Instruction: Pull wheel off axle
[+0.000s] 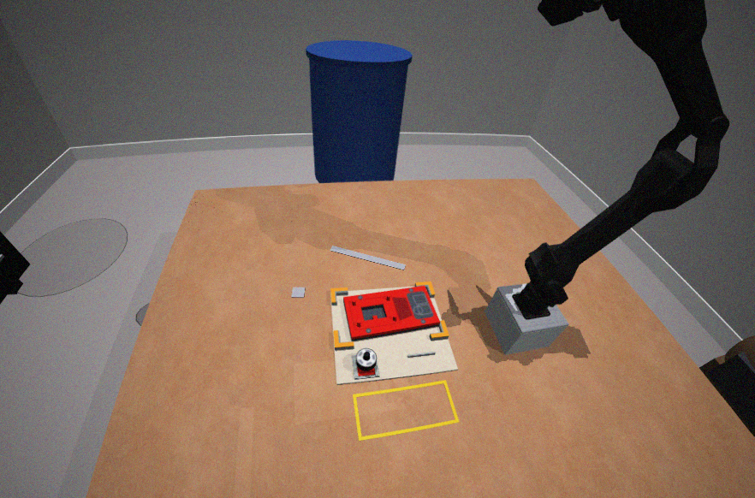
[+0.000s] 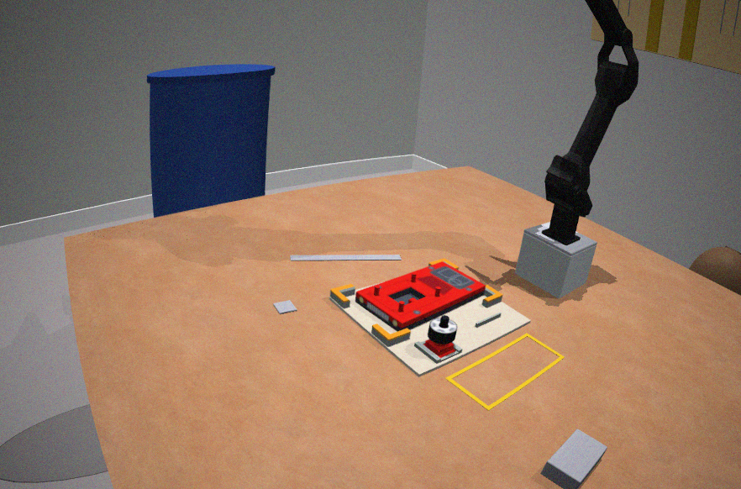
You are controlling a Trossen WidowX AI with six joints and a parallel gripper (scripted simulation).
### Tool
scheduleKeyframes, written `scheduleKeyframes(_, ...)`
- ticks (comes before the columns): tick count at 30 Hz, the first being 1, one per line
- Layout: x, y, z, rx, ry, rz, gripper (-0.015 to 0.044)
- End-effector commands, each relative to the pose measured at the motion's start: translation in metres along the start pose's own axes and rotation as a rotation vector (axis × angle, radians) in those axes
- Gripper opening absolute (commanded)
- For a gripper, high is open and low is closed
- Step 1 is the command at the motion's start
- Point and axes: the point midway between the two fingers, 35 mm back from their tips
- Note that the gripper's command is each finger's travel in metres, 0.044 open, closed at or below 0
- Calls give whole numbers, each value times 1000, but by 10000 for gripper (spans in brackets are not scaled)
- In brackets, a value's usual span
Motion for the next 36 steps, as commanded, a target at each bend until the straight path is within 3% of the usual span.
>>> scheduleKeyframes(1, -1, 0, 0, 2, 6, -3, 374)
scheduleKeyframes(4, -19, -3, -1, 27, 85, -45, 300)
scheduleKeyframes(18, -179, 2, 19, 158, 603, -423, 300)
scheduleKeyframes(36, -347, 74, 108, 352, 1169, -969, 300)
Point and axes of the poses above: the point midway between the two fingers, 35 mm back from their tips, its own y axis back along the fingers, its own x axis across the jaws, z = x × y, and after that the axes turned 7 degrees about y, right-handed
